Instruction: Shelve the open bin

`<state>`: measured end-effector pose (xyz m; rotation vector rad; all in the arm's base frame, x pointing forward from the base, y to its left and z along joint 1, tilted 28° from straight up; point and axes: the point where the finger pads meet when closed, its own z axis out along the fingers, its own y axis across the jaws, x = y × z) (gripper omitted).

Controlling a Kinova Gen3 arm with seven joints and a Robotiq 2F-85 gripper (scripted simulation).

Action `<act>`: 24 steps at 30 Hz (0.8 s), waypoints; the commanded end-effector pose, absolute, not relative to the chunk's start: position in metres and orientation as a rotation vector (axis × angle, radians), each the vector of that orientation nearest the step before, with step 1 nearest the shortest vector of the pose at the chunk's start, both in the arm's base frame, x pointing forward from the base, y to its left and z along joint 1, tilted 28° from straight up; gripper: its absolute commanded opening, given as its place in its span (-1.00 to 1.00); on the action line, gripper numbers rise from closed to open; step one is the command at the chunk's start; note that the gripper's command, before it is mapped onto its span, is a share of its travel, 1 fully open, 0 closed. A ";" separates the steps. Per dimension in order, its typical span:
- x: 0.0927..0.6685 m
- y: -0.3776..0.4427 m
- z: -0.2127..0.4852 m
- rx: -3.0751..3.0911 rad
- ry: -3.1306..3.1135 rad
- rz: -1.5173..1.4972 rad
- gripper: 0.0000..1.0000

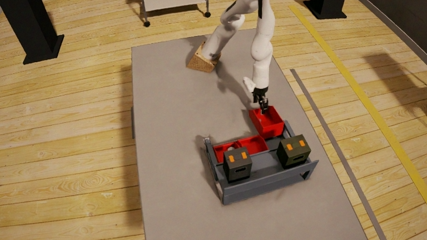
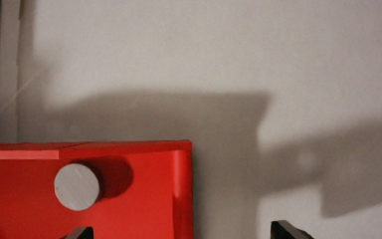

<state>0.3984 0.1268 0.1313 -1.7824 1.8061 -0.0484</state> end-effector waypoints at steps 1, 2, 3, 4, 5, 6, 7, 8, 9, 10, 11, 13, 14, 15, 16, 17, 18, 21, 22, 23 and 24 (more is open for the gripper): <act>0.398 0.128 0.131 -1.784 1.804 -0.049 1.00; 0.398 0.128 0.131 -1.784 1.804 -0.049 1.00; 0.398 0.128 0.131 -1.784 1.804 -0.049 1.00; 0.398 0.128 0.131 -1.784 1.804 -0.049 1.00; 0.399 0.128 0.131 -1.783 1.805 -0.049 1.00; 0.399 0.128 0.130 -1.783 1.804 -0.049 1.00; 0.399 0.129 0.130 -1.783 1.804 -0.049 1.00; 0.400 0.129 0.129 -1.784 1.804 -0.049 1.00; 0.400 0.130 0.128 -1.784 1.804 -0.049 1.00; 0.400 0.130 0.128 -1.784 1.804 -0.049 1.00; 0.400 0.130 0.128 -1.784 1.804 -0.049 1.00; 0.400 0.130 0.128 -1.784 1.804 -0.049 1.00; 0.400 0.130 0.128 -1.784 1.804 -0.049 1.00; 0.400 0.130 0.128 -1.784 1.804 -0.049 1.00; 0.400 0.130 0.128 -1.784 1.804 -0.049 1.00; 0.400 0.130 0.128 -1.784 1.804 -0.049 1.00; 0.400 0.130 0.128 -1.784 1.804 -0.049 1.00; 0.400 0.130 0.128 -1.784 1.804 -0.049 1.00; 0.400 0.129 0.129 -1.784 1.804 -0.049 1.00; 0.400 0.129 0.129 -1.784 1.804 -0.049 1.00; 0.400 0.129 0.129 -1.784 1.804 -0.049 1.00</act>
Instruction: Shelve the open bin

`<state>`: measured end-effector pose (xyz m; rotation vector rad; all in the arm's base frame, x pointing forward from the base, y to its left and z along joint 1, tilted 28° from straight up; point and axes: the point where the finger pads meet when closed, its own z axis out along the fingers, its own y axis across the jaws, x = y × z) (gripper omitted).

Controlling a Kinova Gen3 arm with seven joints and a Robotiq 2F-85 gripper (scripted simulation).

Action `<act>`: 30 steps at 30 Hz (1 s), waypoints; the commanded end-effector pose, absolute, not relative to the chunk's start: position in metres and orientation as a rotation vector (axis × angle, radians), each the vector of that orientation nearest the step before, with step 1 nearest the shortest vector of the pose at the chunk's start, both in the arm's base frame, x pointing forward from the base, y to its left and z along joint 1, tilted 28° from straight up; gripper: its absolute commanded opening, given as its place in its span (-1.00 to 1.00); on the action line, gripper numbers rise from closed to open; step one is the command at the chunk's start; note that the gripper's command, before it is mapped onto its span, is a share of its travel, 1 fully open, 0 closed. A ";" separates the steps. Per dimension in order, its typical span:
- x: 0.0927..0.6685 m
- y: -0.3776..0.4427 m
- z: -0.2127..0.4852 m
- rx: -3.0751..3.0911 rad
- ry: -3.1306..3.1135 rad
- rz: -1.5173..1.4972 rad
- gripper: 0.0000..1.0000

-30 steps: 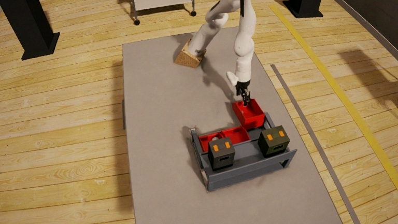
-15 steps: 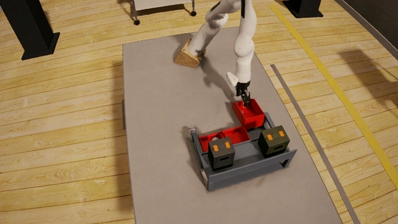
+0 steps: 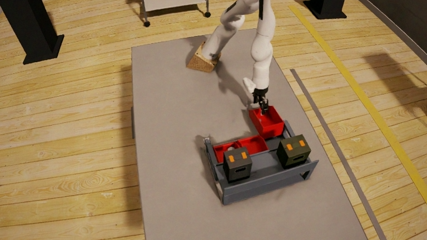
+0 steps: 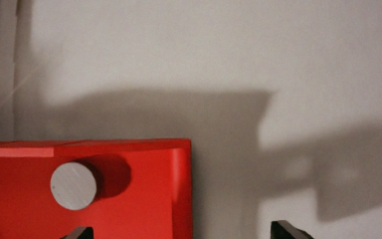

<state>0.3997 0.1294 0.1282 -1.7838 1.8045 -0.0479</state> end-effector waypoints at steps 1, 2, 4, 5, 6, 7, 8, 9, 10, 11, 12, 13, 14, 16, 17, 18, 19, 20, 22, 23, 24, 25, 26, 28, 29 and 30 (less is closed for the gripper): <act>0.400 0.129 0.129 -1.784 1.804 -0.049 1.00; 0.400 0.129 0.129 -1.784 1.804 -0.049 1.00; 0.400 0.129 0.129 -1.784 1.804 -0.049 1.00; 0.400 0.129 0.129 -1.784 1.804 -0.049 1.00; 0.400 0.129 0.129 -1.784 1.804 -0.049 1.00; 0.400 0.129 0.129 -1.784 1.804 -0.049 1.00; 0.400 0.129 0.129 -1.784 1.804 -0.049 1.00; 0.400 0.129 0.129 -1.784 1.804 -0.049 1.00; 0.400 0.129 0.129 -1.784 1.804 -0.049 1.00; 0.400 0.129 0.129 -1.784 1.804 -0.049 1.00; 0.400 0.129 0.129 -1.784 1.804 -0.049 1.00; 0.400 0.129 0.129 -1.784 1.804 -0.049 1.00; 0.400 0.129 0.129 -1.784 1.804 -0.049 1.00; 0.400 0.129 0.129 -1.784 1.804 -0.049 -0.80; 0.400 0.129 0.129 -1.784 1.804 -0.049 -0.80; 0.400 0.129 0.129 -1.784 1.804 -0.049 -0.80; 0.400 0.129 0.129 -1.784 1.804 -0.049 -0.80; 0.400 0.129 0.129 -1.784 1.804 -0.049 -0.80; 0.400 0.129 0.129 -1.784 1.804 -0.049 -0.80; 0.400 0.129 0.129 -1.784 1.804 -0.049 -0.80; 0.400 0.129 0.129 -1.784 1.804 -0.049 -0.80; 0.400 0.129 0.129 -1.784 1.804 -0.049 -0.80; 0.400 0.129 0.129 -1.784 1.804 -0.049 -0.80; 0.400 0.129 0.129 -1.784 1.804 -0.049 -0.80; 0.400 0.129 0.129 -1.784 1.804 -0.049 -0.80; 0.400 0.129 0.129 -1.784 1.804 -0.049 -0.80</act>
